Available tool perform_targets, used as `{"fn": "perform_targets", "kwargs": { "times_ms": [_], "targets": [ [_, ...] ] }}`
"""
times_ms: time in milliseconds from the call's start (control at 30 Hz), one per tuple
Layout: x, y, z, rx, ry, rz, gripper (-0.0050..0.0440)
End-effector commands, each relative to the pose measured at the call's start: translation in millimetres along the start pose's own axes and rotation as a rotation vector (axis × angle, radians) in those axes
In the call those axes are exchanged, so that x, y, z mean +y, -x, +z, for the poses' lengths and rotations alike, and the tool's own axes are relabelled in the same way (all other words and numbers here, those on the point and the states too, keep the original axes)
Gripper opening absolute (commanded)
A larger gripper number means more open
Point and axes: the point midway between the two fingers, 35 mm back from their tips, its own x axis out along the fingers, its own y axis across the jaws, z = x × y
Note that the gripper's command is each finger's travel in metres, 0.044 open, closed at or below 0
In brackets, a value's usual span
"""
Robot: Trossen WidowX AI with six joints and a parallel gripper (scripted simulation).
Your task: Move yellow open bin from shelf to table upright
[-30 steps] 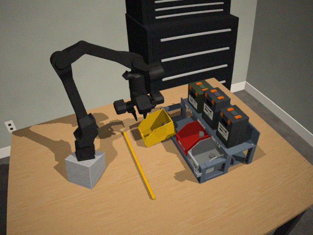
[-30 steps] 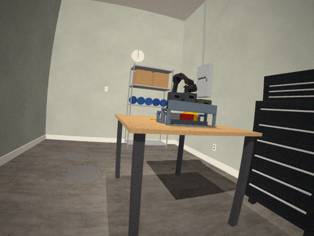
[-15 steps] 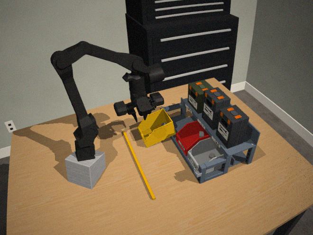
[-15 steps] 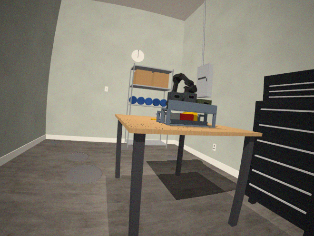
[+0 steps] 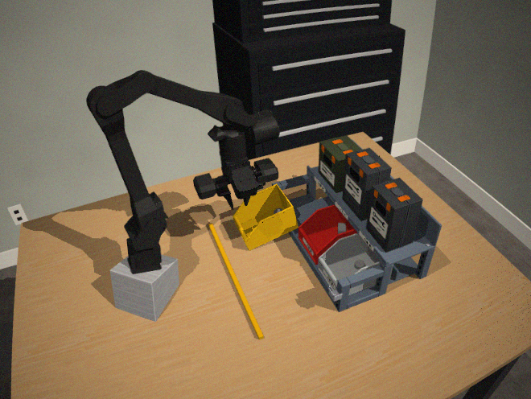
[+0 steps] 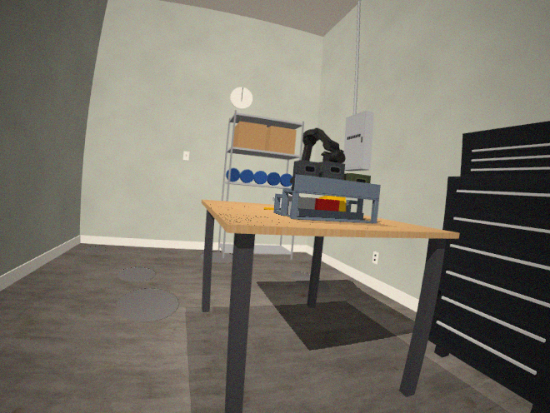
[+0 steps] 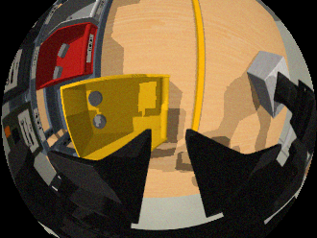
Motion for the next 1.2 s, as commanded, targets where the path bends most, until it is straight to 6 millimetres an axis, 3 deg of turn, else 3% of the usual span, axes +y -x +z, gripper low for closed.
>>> {"fn": "perform_targets", "kwargs": {
  "times_ms": [0, 1167],
  "targets": [
    [2.7, 3.3, -0.9, 0.001, 0.000, 0.018, 0.0150],
    [2.8, 1.2, -1.1, 0.003, 0.003, 0.019, 0.0150]
  ]
}}
